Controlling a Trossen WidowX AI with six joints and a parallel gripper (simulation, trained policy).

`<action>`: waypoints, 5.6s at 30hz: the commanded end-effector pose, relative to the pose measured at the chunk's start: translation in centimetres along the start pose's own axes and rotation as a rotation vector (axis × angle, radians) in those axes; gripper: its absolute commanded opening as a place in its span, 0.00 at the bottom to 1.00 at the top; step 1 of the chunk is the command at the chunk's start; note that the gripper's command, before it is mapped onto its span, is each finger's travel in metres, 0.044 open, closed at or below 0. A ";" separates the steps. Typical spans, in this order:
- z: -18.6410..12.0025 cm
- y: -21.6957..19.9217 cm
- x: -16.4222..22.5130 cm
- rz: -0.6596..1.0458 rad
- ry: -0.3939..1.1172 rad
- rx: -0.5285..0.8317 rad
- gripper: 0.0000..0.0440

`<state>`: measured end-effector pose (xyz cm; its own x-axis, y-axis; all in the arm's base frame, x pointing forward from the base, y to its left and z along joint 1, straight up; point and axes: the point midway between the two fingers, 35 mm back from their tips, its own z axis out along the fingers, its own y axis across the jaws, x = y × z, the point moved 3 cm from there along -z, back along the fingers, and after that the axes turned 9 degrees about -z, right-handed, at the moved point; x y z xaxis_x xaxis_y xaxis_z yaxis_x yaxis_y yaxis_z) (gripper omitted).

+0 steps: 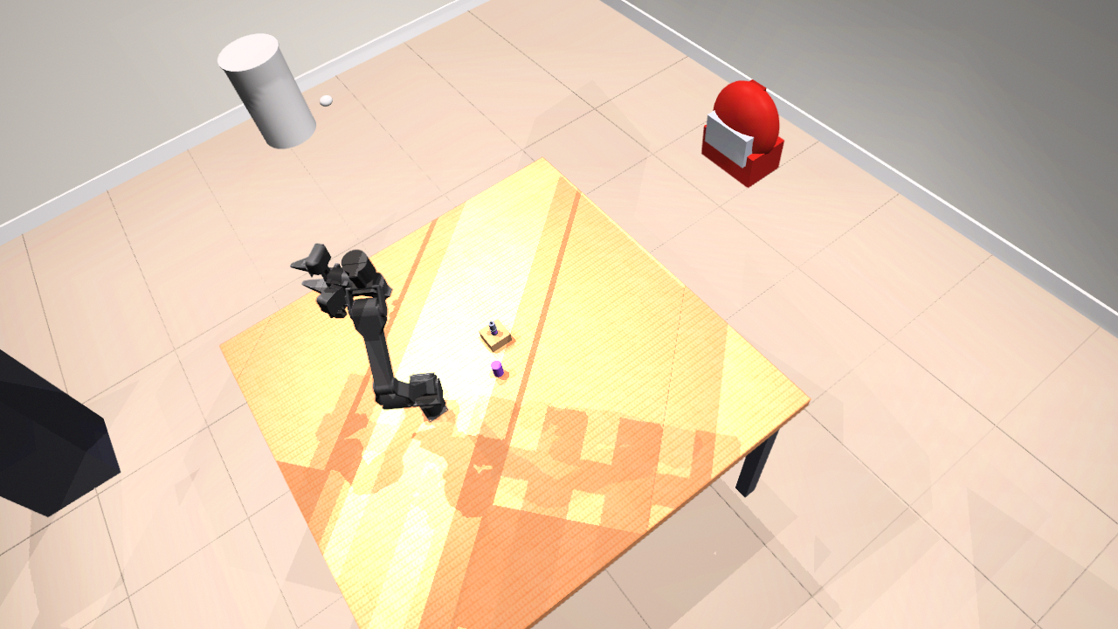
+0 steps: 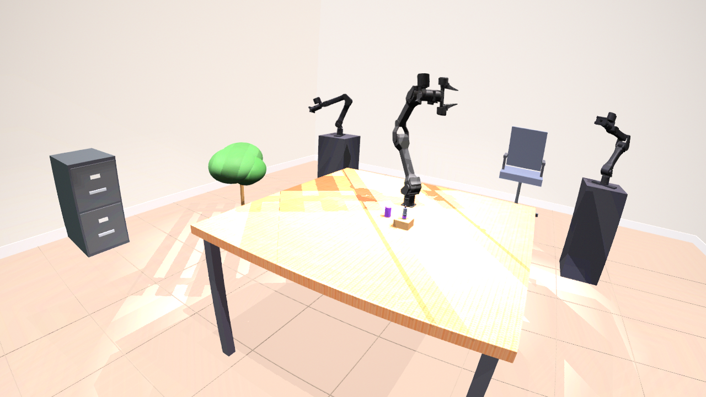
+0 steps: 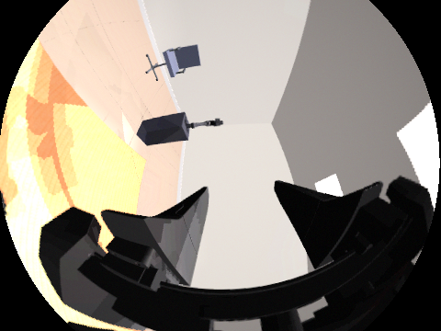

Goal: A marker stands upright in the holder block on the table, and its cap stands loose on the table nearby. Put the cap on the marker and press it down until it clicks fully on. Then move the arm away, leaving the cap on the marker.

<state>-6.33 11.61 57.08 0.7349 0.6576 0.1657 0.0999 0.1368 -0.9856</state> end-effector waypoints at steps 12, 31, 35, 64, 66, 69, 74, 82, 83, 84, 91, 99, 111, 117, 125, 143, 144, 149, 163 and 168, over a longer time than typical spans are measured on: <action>0.0 2.8 1.9 0.079 0.070 -0.070 0.73; -0.4 6.2 4.3 0.175 0.161 -0.156 0.73; -0.6 6.9 4.9 0.193 0.181 -0.174 0.73; -2.6 11.5 8.6 0.293 0.333 -0.306 0.74; -2.8 11.8 8.8 0.298 0.343 -0.315 0.74; -3.1 12.2 9.2 0.306 0.359 -0.329 0.74; -3.7 12.9 9.8 0.318 0.385 -0.353 0.74; -4.7 14.0 10.7 0.337 0.429 -0.392 0.74; -4.8 14.1 10.8 0.340 0.434 -0.398 0.74; -5.0 14.2 11.0 0.338 0.441 -0.403 0.74; -6.1 15.0 12.1 0.313 0.487 -0.440 0.73; -7.6 16.0 13.2 0.287 0.535 -0.485 0.73; -9.9 17.5 14.5 0.253 0.600 -0.558 0.73; -11.1 18.2 15.0 0.238 0.630 -0.595 0.73; -12.8 19.1 15.6 0.221 0.665 -0.647 0.73; -16.6 21.0 16.2 0.195 0.730 -0.769 0.73; -16.8 21.1 16.3 0.194 0.733 -0.776 0.73; -17.9 21.6 16.3 0.191 0.746 -0.810 0.73; -20.8 23.0 16.1 0.193 0.775 -0.907 0.73; -21.8 23.5 15.9 0.200 0.782 -0.941 0.73</action>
<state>21.97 9.71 36.23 0.9653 -0.0585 0.2545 0.1428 -0.6977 -0.7020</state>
